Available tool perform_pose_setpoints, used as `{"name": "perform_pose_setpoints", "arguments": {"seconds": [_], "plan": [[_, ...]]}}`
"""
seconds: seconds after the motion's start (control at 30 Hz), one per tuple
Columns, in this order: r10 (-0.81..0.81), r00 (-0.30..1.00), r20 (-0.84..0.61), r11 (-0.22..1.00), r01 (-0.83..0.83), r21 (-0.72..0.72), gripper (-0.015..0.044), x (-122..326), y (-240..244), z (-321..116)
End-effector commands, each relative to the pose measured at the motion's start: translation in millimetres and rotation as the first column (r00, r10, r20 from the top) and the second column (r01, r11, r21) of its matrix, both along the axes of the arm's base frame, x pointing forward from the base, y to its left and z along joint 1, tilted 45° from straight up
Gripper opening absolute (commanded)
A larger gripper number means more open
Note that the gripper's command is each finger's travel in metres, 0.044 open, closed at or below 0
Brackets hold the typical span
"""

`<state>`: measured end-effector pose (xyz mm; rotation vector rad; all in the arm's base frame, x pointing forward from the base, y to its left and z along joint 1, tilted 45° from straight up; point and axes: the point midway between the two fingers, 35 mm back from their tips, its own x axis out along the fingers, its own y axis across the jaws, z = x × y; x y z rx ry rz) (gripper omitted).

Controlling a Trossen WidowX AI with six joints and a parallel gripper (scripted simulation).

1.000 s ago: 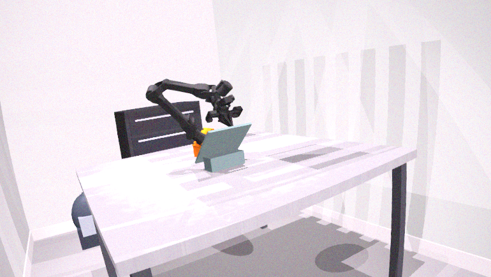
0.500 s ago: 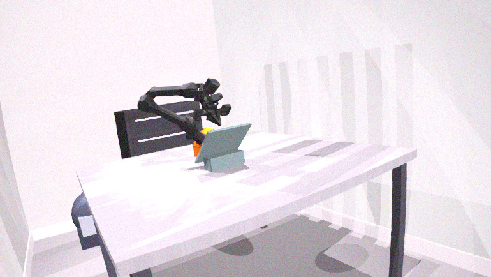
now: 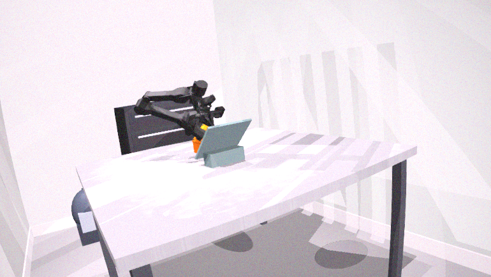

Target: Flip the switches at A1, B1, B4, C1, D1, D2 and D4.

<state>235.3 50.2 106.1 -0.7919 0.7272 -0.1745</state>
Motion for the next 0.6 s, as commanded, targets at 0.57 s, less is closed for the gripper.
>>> {"name": "perform_pose_setpoints", "arguments": {"seconds": [0.57], "plan": [[0.010, 1.000, 0.011, 1.000, -0.010, -0.008, 0.0000, 23, -18, -17]]}}
